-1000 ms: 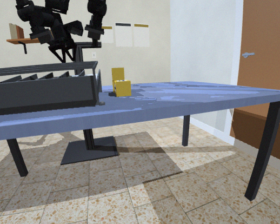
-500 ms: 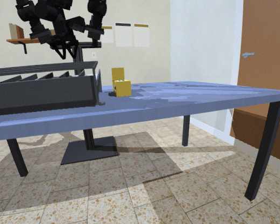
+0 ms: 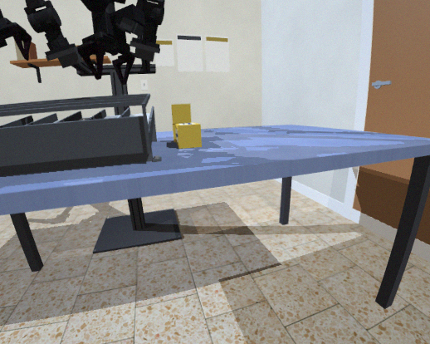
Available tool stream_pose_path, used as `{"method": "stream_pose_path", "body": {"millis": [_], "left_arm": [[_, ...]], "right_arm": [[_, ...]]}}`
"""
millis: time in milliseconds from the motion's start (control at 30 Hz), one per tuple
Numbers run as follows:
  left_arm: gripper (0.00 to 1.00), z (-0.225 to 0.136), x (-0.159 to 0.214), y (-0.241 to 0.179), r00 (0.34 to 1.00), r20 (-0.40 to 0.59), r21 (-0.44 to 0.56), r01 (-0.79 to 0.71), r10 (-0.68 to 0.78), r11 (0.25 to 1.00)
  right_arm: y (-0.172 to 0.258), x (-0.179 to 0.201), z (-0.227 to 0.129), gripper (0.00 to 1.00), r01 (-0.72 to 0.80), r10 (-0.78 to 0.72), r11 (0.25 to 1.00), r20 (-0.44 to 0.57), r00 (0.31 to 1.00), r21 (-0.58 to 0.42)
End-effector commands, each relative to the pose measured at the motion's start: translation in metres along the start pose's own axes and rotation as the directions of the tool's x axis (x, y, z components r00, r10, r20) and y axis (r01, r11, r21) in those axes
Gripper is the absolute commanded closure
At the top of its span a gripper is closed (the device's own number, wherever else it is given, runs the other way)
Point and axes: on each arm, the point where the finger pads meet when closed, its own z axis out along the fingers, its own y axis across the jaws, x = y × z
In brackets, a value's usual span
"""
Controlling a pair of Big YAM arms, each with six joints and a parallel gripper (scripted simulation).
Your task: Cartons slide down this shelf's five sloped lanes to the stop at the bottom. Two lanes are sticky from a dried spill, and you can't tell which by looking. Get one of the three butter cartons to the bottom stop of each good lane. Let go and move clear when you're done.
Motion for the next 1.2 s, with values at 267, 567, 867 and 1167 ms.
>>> {"method": "stream_pose_path", "body": {"millis": [267, 567, 867, 1167], "left_arm": [[0.09, -0.001, -0.090, -0.026, 0.937, 0.118, 0.149, -0.343, 0.327, 0.927], [0.09, 0.026, -0.129, -0.002, 0.844, 0.176, 0.130, -0.529, 0.506, 0.838], [0.09, 0.046, -0.158, 0.034, 0.733, 0.211, 0.087, -0.673, 0.646, 0.735], [0.09, 0.091, -0.171, 0.117, 0.615, 0.175, 0.041, -0.785, 0.769, 0.619]], "right_arm": [[0.099, -0.012, 0.020, 0.00, 0.521, -0.482, 0.836, 0.220, 0.848, -0.175], [0.168, -0.003, 0.017, 0.00, 0.777, -0.661, 0.596, 0.425, 0.618, -0.204], [0.220, 0.013, 0.009, 0.00, 0.928, -0.721, 0.347, 0.593, 0.359, -0.140], [0.272, 0.032, -0.006, 0.00, 0.990, -0.664, 0.132, 0.737, 0.125, -0.050]]}}
